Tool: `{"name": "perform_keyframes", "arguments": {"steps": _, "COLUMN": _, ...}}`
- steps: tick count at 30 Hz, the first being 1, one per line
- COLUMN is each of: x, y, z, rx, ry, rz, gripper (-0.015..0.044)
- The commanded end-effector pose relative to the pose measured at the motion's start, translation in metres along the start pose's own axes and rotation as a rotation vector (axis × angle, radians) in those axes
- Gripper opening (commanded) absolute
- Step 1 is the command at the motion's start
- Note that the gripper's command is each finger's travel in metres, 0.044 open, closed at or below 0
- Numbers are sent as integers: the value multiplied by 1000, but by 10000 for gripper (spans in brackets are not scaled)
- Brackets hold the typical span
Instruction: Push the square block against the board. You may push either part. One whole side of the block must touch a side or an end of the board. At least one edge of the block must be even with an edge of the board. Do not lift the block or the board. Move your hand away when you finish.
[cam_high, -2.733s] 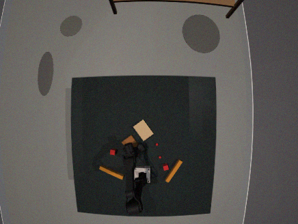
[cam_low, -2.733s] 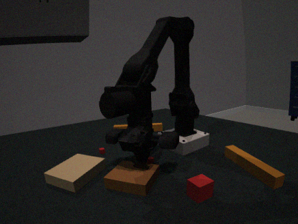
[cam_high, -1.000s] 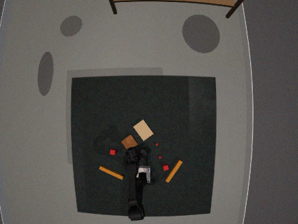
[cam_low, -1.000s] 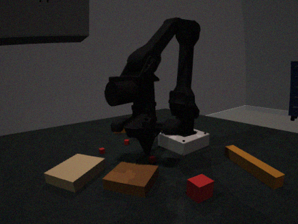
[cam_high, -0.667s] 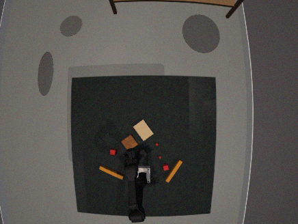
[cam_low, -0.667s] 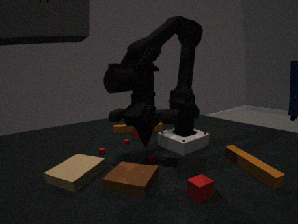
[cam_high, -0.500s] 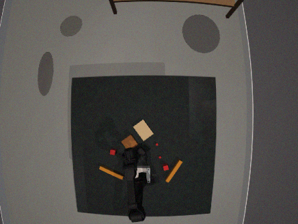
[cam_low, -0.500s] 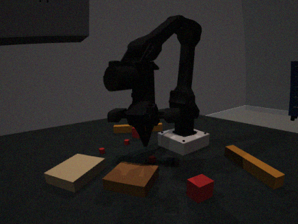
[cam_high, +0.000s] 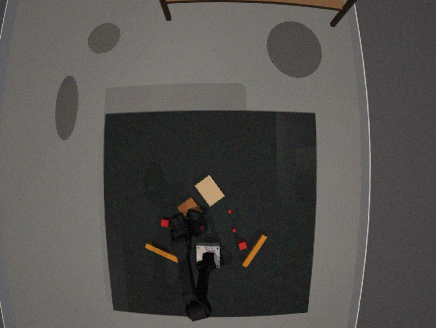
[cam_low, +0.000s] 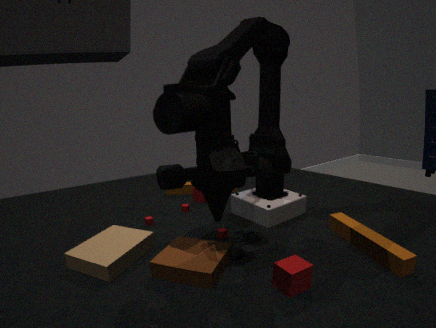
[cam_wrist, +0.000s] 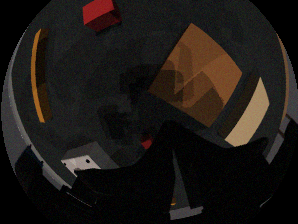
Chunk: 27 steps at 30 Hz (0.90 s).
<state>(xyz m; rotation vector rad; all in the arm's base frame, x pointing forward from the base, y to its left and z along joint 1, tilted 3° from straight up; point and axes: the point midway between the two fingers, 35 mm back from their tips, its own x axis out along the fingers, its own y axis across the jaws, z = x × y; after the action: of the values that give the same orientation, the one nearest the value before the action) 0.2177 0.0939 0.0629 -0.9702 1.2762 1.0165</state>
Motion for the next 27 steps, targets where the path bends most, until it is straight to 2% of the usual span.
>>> {"name": "perform_keyframes", "arguments": {"steps": 1, "x": 0, "y": -2, "z": 14, "rx": -163, "ry": 1, "rz": -3, "gripper": 0}}
{"name": "perform_keyframes", "arguments": {"steps": 22, "x": 2, "y": 8, "z": 78, "rx": -883, "ry": -5, "rz": -4, "gripper": 0}}
{"name": "perform_keyframes", "arguments": {"steps": 27, "x": 3, "y": 10, "z": 83, "rx": -934, "ry": -5, "rz": -4, "gripper": 0}}
